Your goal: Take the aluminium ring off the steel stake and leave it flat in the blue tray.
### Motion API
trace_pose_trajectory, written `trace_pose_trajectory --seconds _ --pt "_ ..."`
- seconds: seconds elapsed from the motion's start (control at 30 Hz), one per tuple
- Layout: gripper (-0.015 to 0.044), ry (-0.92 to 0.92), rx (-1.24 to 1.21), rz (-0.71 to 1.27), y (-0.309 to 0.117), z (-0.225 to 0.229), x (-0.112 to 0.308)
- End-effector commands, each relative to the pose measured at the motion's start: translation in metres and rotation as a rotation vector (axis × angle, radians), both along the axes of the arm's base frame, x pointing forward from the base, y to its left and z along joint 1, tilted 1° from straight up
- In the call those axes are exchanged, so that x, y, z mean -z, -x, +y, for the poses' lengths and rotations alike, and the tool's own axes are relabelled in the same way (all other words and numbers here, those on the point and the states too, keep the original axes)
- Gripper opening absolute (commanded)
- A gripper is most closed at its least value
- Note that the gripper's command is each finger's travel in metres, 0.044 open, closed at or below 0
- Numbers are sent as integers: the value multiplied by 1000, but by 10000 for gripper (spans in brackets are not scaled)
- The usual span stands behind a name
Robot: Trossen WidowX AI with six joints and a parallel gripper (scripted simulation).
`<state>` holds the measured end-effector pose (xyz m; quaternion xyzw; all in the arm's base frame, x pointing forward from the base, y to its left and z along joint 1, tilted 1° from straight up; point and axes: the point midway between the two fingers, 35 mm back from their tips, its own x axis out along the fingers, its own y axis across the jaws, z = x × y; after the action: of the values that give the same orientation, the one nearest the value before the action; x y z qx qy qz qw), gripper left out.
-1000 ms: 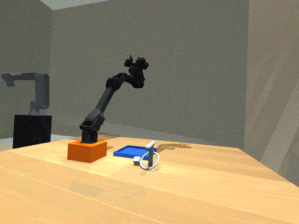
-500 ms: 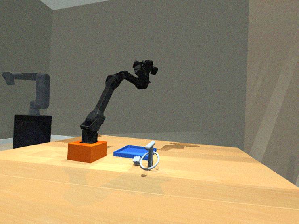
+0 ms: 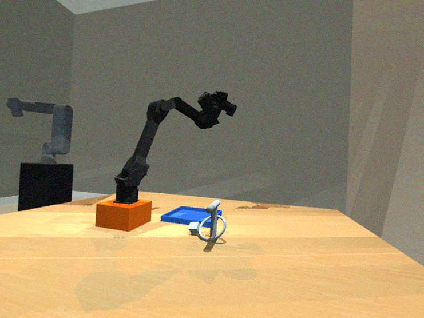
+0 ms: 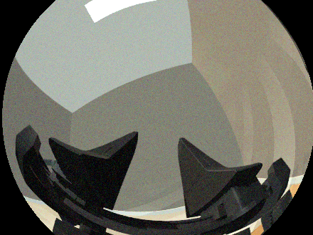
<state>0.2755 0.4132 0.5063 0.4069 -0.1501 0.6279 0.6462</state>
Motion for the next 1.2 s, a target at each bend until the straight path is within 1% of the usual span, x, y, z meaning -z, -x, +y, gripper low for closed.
trace_pose_trajectory --seconds 0.0,0.43,0.8,1.0,1.17 --pt "200 70 83 44 -22 -11 16" --pt "200 282 293 183 -78 -48 80" --pt "200 465 450 282 -108 -93 137" --pt "200 602 544 393 -125 -131 188" --pt "200 718 615 495 -131 -167 234"
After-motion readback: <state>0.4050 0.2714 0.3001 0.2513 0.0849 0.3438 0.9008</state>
